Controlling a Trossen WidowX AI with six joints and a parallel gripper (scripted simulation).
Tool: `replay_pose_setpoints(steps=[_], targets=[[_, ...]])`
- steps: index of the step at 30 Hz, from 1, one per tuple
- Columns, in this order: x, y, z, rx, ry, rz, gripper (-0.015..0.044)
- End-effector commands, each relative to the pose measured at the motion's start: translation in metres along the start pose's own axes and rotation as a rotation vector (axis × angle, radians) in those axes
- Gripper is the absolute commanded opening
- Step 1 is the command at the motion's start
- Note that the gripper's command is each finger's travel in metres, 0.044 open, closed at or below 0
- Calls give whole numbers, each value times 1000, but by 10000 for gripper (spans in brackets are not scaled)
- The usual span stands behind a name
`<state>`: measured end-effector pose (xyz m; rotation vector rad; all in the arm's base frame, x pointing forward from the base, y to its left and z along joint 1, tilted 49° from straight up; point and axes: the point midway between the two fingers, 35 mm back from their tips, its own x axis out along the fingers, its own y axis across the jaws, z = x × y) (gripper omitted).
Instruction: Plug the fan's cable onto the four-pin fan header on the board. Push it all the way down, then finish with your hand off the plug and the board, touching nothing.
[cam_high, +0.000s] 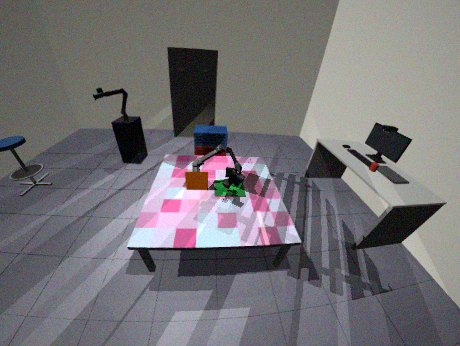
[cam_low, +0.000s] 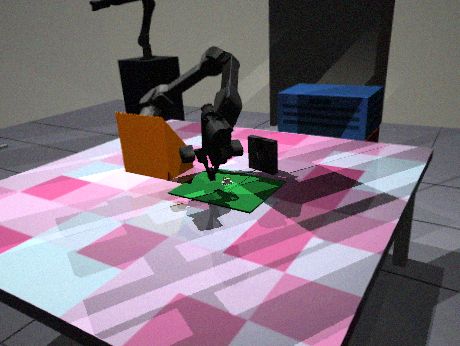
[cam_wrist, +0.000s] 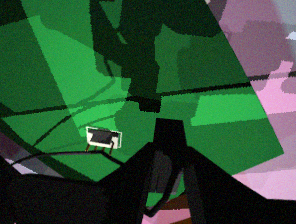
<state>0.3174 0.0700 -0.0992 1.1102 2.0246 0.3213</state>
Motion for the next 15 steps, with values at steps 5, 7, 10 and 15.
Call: replay_pose_setpoints(steps=[5, 7, 10, 15], targets=[[-30, 3, -6, -13, -12, -1, 0], [-36, 3, -8, -13, -11, 0, 0], [-45, 2, -12, -13, -9, 1, 0], [-56, 1, -16, -12, -7, 2, 0]])
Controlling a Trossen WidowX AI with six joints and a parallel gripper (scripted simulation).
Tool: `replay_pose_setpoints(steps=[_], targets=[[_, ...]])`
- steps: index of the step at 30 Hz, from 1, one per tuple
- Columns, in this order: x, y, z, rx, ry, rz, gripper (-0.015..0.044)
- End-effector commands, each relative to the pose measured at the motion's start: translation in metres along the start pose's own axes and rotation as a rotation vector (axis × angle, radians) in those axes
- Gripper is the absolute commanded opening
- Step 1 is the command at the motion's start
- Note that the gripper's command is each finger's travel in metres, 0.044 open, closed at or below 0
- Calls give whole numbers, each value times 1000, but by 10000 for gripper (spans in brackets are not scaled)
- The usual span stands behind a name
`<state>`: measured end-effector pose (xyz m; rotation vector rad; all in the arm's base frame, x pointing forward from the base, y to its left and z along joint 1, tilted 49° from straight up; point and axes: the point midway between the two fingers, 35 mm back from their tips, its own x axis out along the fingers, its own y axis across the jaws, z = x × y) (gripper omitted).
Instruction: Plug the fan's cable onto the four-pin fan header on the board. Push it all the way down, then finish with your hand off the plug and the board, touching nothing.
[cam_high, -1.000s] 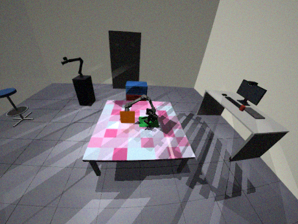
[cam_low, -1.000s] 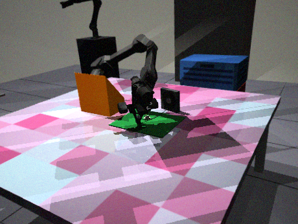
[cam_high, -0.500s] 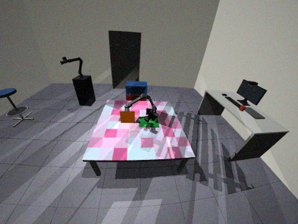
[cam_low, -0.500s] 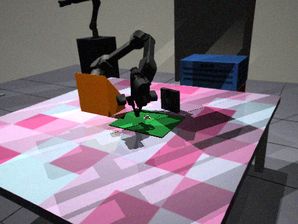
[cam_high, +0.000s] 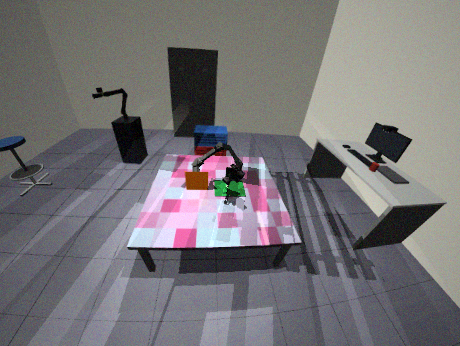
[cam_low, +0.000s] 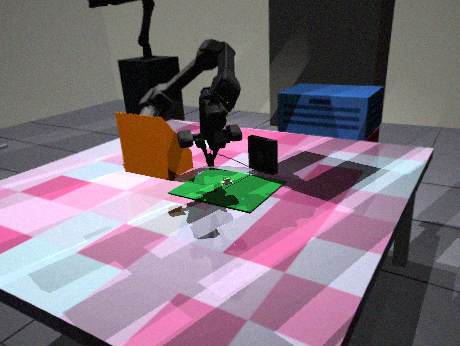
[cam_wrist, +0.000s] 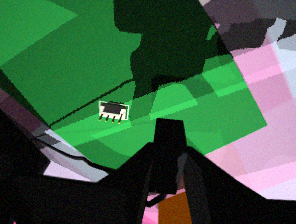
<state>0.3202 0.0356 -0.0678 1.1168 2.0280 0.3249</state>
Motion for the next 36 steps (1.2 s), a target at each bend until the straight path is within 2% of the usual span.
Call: replay_pose_setpoints(steps=[1, 17, 36], targets=[[-11, 3, -2, -15, -12, -3, 0], [-8, 1, -18, -14, -234, 6, 0], [8, -8, -13, -11, -282, -92, 0]])
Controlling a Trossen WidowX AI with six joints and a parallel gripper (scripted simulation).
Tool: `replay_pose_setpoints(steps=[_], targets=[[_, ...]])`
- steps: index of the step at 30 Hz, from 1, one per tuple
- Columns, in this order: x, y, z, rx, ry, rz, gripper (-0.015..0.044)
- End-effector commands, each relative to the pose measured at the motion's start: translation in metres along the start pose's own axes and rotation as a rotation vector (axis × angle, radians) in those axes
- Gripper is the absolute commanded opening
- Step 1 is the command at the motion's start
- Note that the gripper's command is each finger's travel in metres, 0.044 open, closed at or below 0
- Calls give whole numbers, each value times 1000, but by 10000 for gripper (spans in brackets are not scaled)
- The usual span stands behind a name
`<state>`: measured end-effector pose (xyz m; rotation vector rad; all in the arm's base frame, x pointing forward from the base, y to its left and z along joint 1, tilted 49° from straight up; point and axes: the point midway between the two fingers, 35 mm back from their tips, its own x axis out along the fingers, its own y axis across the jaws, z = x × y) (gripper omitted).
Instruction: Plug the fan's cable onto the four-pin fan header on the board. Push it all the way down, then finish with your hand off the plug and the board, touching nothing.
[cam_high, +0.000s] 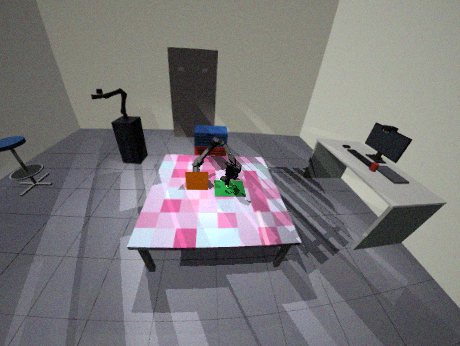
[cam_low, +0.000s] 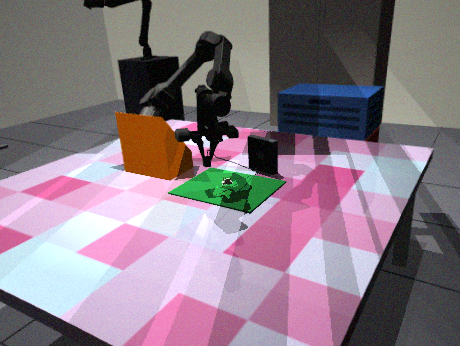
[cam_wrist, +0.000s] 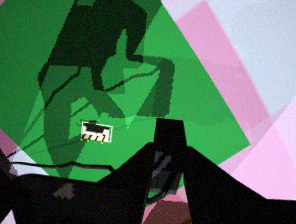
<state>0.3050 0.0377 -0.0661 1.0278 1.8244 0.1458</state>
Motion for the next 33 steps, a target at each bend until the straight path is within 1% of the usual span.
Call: replay_pose_setpoints(steps=[1, 33], targets=[[3, -2, -1, -5, -25, -34, 0], [38, -21, 5, -23, -213, -253, 0]])
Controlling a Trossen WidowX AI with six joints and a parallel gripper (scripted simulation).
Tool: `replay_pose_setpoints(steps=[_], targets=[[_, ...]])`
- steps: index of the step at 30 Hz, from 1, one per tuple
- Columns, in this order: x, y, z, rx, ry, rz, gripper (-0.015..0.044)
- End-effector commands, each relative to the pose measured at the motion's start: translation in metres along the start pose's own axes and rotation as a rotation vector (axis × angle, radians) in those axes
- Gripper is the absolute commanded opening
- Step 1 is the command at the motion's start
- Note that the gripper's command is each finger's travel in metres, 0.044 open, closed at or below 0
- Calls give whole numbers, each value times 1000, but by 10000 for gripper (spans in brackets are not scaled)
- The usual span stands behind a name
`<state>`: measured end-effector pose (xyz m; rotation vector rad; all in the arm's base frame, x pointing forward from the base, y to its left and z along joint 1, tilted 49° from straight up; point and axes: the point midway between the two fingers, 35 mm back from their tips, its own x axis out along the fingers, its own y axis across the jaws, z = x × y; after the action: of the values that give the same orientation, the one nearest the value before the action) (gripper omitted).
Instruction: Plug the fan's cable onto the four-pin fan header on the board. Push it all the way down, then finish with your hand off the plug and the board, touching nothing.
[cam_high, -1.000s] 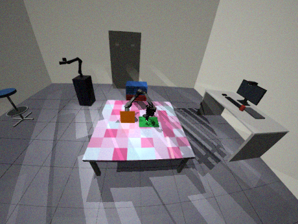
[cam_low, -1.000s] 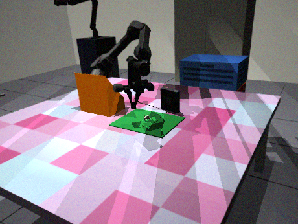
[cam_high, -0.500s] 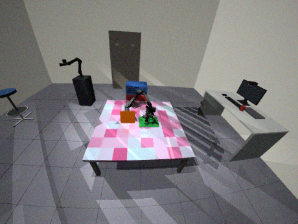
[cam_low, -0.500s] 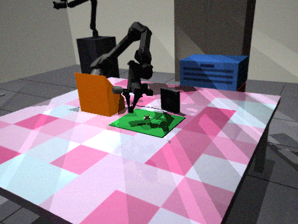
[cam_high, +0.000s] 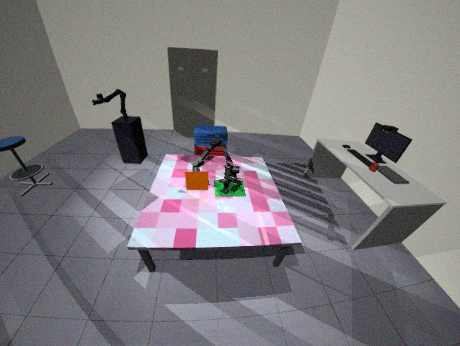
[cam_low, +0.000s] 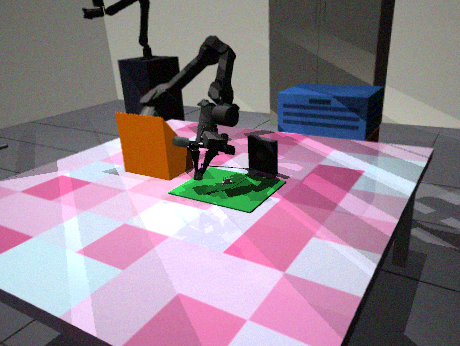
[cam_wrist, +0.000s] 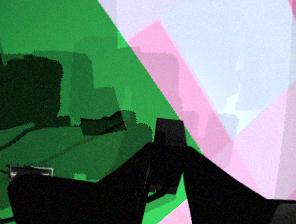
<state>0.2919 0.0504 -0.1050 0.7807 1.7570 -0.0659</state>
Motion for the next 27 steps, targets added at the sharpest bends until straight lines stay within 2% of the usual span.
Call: replay_pose_setpoints(steps=[1, 27], targets=[[1, -1, 0, 0, -39, -27, 0], [18, -5, 2, 6, -244, -136, 0]])
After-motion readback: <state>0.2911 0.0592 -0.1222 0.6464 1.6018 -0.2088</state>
